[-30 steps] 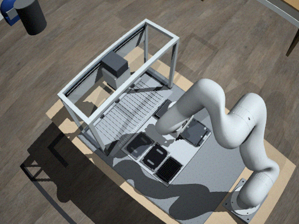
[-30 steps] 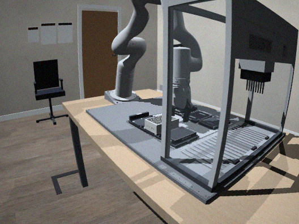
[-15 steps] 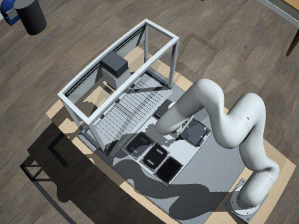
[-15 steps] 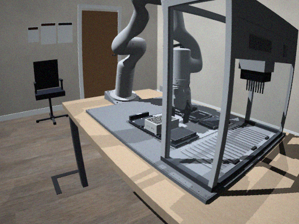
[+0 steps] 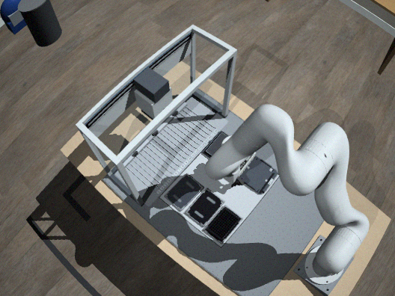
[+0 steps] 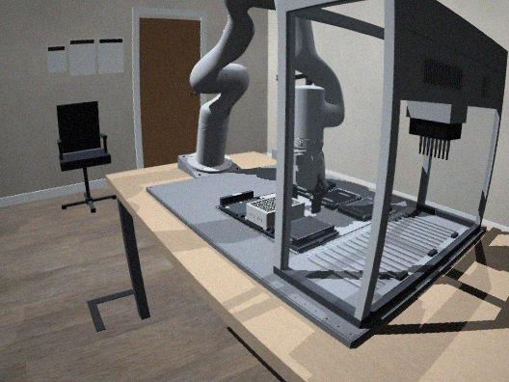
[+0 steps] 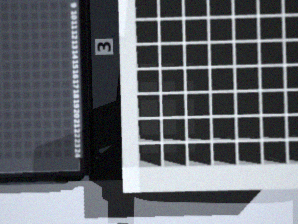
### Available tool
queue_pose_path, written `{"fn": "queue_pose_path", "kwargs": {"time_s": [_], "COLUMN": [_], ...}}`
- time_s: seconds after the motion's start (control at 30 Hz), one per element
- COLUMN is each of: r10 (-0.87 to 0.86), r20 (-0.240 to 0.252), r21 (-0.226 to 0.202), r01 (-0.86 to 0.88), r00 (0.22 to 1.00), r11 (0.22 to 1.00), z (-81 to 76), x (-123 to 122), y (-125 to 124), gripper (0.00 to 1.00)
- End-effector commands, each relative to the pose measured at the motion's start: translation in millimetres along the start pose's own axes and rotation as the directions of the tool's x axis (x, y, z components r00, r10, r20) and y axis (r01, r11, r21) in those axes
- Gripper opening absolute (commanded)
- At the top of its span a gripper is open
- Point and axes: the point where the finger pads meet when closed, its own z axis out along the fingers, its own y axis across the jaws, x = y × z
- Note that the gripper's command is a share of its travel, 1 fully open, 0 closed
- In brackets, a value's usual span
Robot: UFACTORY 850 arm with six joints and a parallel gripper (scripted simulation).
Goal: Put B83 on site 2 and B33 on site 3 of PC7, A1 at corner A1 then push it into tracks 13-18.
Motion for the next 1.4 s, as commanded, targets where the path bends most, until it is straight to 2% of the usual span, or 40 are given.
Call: {"fn": "queue_pose_path", "kwargs": {"time_s": [0.0, 0.4, 1.37], "r10": [0.000, 0.000, 0.000], "r20": [0.000, 0.000, 0.000], "r21": [0.002, 0.002, 0.002], "r01": [0.000, 0.000, 0.000], "r00": [1.000, 1.000, 1.000], "r11": [1.000, 1.000, 1.000], "z": [1.8, 9.8, 9.9], "x": [0.1, 0.1, 7.1], "y": [-1.2, -1.2, -1.2], "gripper": [1.00, 1.00, 1.00]}}
